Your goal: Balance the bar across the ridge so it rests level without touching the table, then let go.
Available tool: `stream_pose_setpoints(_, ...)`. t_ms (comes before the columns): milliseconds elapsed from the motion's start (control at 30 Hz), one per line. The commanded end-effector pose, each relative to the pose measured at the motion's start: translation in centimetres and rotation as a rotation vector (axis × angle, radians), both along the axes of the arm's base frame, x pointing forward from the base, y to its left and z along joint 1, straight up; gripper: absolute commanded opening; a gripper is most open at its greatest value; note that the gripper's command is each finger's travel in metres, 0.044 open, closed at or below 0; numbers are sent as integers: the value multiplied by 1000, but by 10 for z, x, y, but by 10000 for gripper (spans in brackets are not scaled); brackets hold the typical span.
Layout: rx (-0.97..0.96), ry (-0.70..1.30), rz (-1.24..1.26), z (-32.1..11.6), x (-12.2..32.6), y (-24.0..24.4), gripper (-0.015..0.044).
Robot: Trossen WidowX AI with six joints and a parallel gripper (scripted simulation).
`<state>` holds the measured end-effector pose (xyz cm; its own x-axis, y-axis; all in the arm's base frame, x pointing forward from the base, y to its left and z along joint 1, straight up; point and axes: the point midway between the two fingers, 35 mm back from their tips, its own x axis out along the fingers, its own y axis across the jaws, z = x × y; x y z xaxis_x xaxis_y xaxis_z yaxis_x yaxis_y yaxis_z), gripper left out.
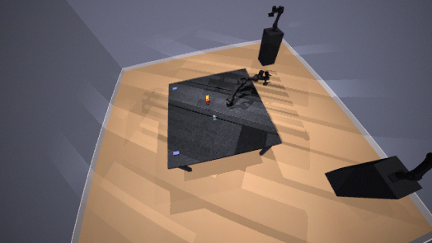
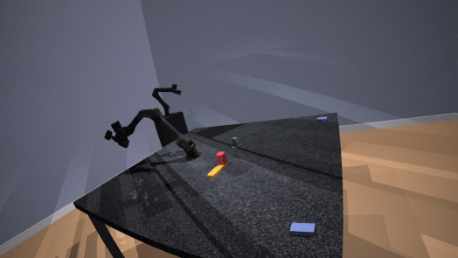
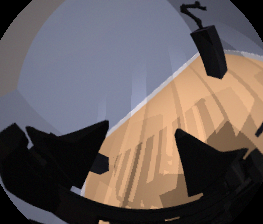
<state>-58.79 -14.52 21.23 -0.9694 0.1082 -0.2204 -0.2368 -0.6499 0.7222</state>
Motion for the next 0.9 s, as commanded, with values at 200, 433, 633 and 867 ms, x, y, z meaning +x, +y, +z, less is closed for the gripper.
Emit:
stream_pose_setpoints(200,54,-47,93,-2,14,-26,315)
stream_pose_setpoints(433,67,-98,215,-6,43,-84,315)
stream_pose_setpoints(633,80,-140,317,-9,72,-130,315)
stream_pose_setpoints(867,52,-186,443,-11,111,-179,315)
